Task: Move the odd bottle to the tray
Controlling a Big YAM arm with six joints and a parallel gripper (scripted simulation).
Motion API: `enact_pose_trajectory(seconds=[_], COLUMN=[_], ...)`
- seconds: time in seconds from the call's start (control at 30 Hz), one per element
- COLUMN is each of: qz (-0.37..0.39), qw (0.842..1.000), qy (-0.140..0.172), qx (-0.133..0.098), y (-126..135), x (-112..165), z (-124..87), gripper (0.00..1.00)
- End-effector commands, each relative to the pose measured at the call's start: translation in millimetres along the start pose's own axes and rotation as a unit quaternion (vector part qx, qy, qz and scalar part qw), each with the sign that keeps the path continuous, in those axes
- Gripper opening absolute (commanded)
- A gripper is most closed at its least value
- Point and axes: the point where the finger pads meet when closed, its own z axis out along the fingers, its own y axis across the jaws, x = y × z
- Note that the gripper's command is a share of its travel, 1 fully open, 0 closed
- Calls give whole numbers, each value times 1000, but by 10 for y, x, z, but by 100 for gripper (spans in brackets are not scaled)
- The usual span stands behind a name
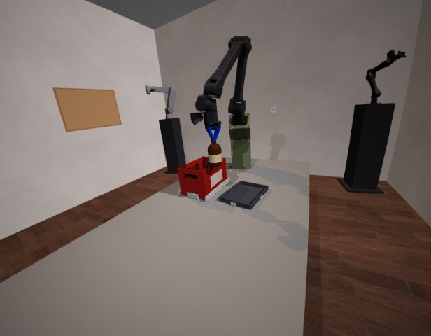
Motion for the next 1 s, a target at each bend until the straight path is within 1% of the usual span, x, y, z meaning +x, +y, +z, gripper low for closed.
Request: enact_pose_trajectory(seconds=[0.0, 0.9, 0.97], qz=[7, 9, 9], qw=[1000, 1000, 1000], qy=[-7, -6, -6], qx=[-11, -13, -13], y=[74, 327, 327], x=[79, 603, 603], z=[-69, -71, -71], gripper=[0, 0, 0])
